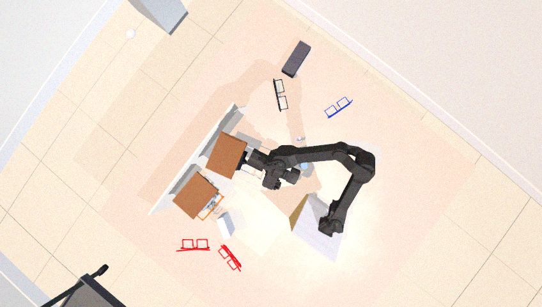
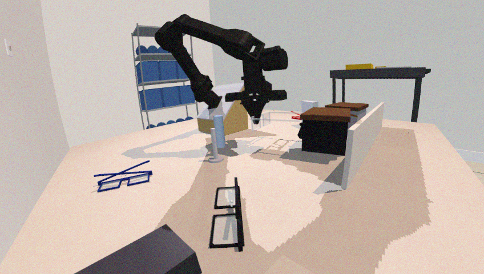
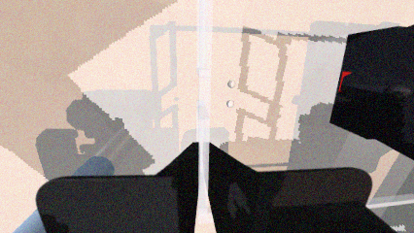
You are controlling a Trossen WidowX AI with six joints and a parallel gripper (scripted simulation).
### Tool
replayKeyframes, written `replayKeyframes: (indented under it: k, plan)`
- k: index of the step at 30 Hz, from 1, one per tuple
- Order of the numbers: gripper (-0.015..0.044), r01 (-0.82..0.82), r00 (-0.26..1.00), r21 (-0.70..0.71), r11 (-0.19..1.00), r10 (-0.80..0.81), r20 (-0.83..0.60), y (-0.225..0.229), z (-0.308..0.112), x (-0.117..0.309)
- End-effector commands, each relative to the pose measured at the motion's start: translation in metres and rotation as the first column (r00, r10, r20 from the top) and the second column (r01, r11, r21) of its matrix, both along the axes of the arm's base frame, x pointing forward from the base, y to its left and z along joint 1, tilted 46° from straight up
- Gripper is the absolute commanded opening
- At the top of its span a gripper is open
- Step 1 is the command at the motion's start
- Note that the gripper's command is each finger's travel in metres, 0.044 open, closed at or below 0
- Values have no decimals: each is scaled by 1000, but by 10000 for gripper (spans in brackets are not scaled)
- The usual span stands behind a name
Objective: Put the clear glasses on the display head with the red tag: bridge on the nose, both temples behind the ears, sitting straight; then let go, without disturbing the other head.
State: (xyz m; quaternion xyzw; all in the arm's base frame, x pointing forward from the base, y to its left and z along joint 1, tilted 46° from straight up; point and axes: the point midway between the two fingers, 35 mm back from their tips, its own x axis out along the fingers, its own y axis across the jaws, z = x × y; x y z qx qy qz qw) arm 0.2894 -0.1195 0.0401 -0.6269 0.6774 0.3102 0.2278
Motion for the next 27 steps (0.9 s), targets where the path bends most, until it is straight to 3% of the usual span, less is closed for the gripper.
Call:
replayKeyframes:
  k: [1, 27]
  plan:
    - [0, -2, 1000, -4, 1000, 2, -8, -1, -1, 5]
    - [0, -2, 1000, -4, 1000, 2, -6, -1, -6, 41]
